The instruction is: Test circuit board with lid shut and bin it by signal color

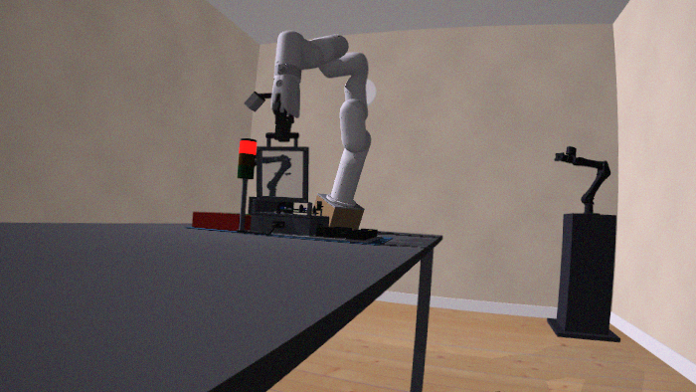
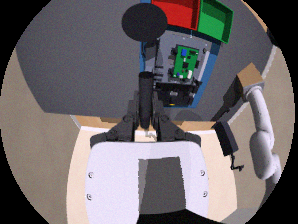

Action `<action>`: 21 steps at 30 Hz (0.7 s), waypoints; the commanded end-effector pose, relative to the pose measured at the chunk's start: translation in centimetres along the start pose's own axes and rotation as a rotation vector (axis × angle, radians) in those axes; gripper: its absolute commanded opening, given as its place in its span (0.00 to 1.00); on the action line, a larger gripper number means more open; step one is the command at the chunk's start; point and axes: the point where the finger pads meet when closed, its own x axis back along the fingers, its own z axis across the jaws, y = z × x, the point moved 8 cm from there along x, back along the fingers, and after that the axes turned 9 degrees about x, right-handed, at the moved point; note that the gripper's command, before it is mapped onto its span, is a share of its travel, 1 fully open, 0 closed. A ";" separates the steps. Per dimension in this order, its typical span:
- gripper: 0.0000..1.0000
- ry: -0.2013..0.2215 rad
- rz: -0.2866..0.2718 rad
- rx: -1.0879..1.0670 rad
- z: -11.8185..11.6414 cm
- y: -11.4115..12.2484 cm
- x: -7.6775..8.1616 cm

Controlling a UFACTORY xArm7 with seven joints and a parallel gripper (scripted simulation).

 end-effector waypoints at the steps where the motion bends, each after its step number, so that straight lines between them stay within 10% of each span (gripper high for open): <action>1: 0.00 -0.004 0.002 -0.001 -0.1 -0.1 0.2; 2: 0.00 -0.004 0.002 -0.001 -0.1 -0.1 0.2; 3: 0.51 -0.004 0.002 -0.001 -0.1 -0.1 0.2; 21: 0.51 -0.004 0.002 -0.001 -0.1 -0.1 0.2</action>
